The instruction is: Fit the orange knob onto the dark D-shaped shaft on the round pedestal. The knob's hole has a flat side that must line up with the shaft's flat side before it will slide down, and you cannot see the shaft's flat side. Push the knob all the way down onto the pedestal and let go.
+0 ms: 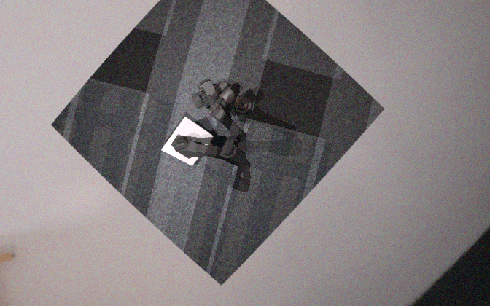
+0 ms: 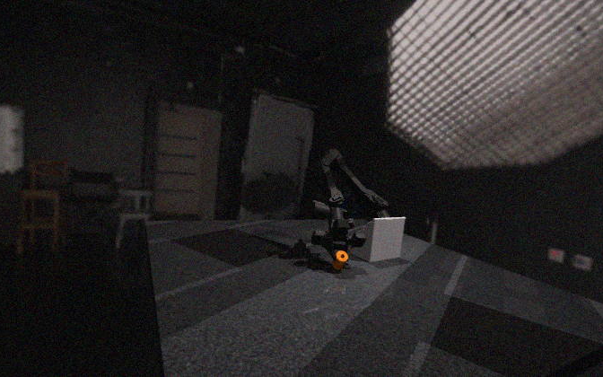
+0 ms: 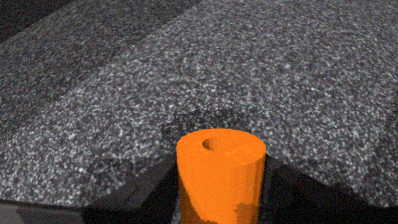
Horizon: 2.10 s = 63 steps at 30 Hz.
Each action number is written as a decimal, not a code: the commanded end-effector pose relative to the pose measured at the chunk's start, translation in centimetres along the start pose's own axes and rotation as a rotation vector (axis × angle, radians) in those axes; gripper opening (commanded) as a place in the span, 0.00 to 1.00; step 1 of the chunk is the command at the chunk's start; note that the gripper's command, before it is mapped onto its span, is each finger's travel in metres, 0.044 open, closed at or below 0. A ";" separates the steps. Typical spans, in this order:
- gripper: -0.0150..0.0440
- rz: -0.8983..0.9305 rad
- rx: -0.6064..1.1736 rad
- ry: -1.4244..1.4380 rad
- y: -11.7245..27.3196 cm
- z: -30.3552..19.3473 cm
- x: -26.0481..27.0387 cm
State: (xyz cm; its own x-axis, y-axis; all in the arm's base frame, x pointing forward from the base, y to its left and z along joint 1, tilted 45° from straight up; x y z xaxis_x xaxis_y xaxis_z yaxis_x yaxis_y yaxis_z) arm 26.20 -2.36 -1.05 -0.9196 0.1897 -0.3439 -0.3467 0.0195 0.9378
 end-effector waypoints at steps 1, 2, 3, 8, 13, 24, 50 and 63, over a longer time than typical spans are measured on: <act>0.56 -0.011 -0.062 0.005 0.3 -0.8 0.3; 0.56 -0.014 -0.078 0.006 0.4 -1.0 0.3; 0.56 -0.017 -0.095 0.006 0.4 -1.2 0.4; 0.56 -0.031 -0.178 0.006 0.6 -2.3 0.6; 0.56 -0.046 -0.262 0.007 0.8 -3.5 0.8; 0.56 -0.079 -0.449 0.008 0.8 -6.0 1.4; 0.69 -0.077 -0.435 0.006 0.9 -5.8 1.3; 1.00 -0.077 -0.435 0.006 0.9 -5.8 1.3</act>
State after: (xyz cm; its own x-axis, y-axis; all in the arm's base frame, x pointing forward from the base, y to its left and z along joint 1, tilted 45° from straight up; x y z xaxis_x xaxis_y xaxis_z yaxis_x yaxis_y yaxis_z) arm 23.62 -7.80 -0.98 -0.8891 0.1981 -0.4127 -0.4578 -0.3806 0.8035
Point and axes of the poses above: the point midway between the two fingers, 35 mm back from their tips, its own y axis back along the fingers, its own x axis across the jaws, z = x × y, the point moved 8 cm from there along y, back along the fingers, and after that the axes turned 11 degrees about y, right-handed, at the moved point
